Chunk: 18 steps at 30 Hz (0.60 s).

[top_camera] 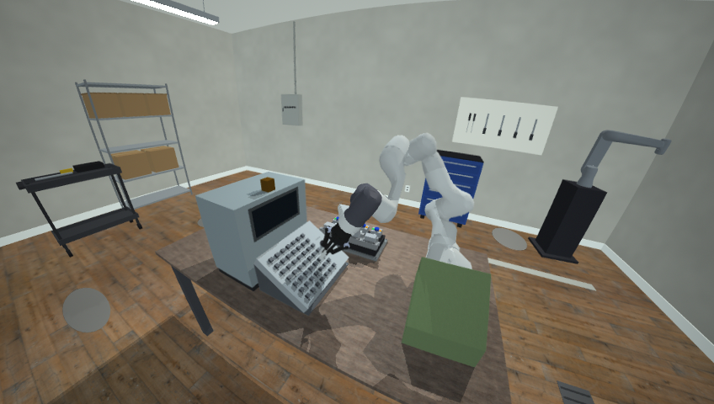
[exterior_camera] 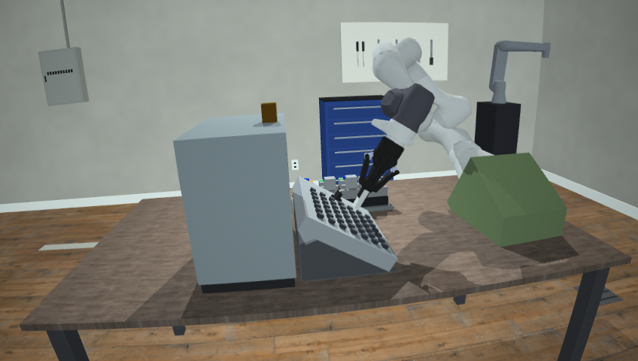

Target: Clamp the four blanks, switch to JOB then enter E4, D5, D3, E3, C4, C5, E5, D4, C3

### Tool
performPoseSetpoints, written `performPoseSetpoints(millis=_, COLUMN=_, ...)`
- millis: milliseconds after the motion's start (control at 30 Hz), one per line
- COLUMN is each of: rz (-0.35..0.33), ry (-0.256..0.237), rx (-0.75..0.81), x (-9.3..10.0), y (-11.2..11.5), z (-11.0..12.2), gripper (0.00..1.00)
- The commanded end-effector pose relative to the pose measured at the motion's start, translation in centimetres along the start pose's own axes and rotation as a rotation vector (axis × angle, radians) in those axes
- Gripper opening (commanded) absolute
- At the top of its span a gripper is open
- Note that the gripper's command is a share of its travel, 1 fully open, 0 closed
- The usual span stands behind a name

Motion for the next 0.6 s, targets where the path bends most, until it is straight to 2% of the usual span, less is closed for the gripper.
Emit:
performPoseSetpoints(millis=0, rz=-0.007, ry=-0.003, rx=-0.015, x=-0.37, y=0.18, z=-0.12, gripper=0.00)
performPoseSetpoints(millis=567, rz=-0.007, ry=-0.003, rx=-0.015, x=-0.60, y=0.19, z=-0.12, gripper=0.00)
Point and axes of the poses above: the point where the finger pads meet when closed, its own x axis back along the fingers, its own z axis across the jaws, y = z × x, the point moved 6 cm from there along x, back along the fingers, and after that the axes turned 7 degrees about -x, right-handed, at the moved point
